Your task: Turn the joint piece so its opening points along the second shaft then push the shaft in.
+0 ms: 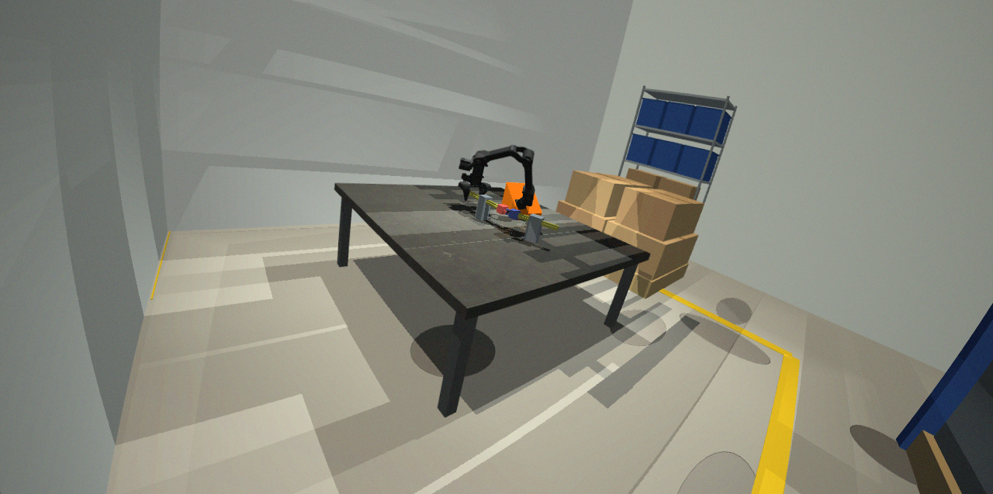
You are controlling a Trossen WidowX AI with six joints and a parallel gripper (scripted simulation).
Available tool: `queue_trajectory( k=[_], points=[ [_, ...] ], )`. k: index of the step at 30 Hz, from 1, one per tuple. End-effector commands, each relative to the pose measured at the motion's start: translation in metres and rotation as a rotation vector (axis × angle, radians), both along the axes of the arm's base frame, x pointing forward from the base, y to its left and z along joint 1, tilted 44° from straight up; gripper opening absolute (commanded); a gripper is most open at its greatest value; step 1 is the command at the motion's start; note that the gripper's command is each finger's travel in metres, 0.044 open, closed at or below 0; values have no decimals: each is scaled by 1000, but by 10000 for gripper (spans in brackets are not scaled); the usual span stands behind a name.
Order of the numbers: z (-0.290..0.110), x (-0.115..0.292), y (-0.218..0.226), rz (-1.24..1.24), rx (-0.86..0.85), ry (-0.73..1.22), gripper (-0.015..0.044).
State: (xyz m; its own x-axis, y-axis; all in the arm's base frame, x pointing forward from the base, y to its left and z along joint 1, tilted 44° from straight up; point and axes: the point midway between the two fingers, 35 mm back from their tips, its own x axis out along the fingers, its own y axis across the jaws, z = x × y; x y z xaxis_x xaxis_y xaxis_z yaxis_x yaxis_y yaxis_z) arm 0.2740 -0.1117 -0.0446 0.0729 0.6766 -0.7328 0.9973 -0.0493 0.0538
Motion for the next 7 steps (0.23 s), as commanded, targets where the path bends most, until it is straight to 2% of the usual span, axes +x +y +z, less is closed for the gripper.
queue_trajectory(
  k=[1, 4, 7],
  points=[
    [2, 0, -2, 0, 0, -1, 440],
    [20, -2, -19, -3, 2, -2, 440],
    [22, -2, -20, -4, 3, -2, 440]
  ],
)
